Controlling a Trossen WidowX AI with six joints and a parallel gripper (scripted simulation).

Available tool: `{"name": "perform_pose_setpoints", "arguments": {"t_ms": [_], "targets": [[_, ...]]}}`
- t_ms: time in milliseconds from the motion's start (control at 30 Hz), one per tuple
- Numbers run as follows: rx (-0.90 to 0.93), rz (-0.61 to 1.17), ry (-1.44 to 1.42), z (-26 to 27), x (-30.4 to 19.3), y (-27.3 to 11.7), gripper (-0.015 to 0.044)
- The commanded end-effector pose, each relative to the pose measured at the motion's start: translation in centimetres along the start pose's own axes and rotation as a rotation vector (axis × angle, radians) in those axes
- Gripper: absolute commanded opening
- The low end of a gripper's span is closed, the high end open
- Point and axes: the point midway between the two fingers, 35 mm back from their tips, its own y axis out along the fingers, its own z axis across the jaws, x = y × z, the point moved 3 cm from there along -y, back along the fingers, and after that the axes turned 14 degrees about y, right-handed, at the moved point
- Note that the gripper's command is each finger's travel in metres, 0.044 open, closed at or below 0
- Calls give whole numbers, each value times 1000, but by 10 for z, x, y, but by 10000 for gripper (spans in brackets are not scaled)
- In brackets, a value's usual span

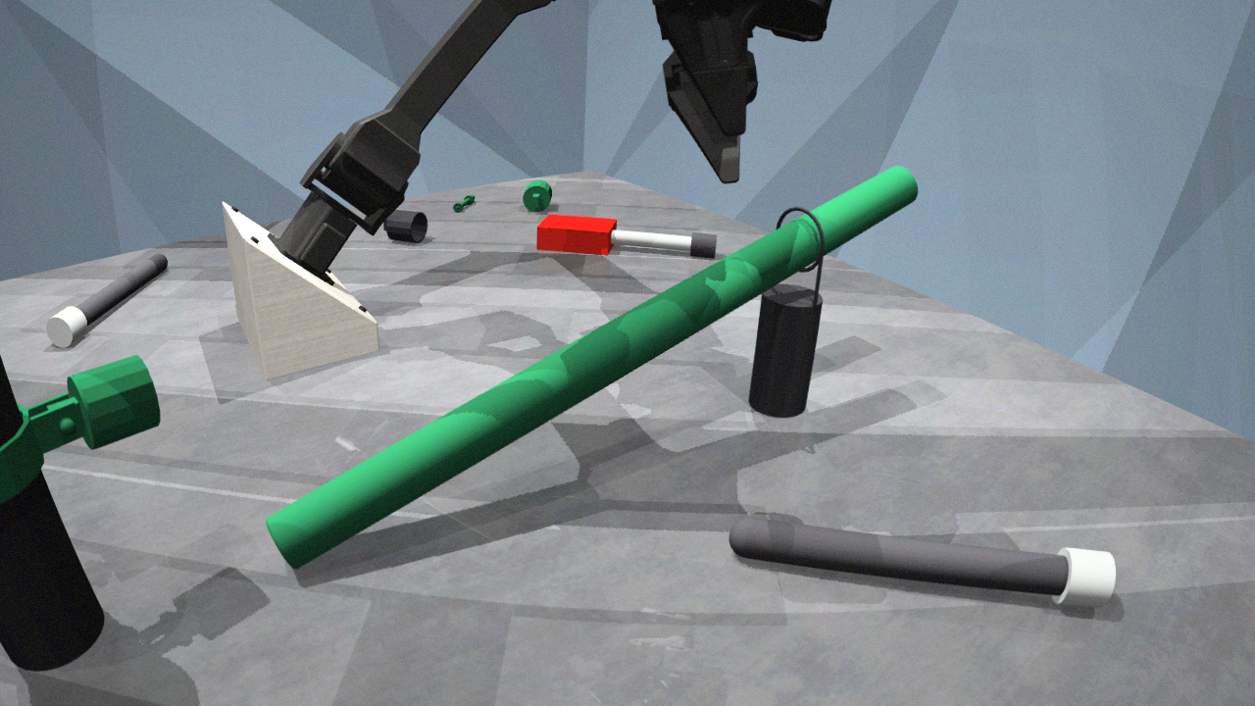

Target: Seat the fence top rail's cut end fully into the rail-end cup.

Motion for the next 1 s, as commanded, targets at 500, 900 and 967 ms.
{"name": "perform_pose_setpoints", "arguments": {"t_ms": [500, 900, 967], "targets": [[149, -31, 897, -123, -145, -19, 440], [170, -67, 226, -171, -193, -13, 440], [176, -82, 81, -180, -204, -11, 440]]}}
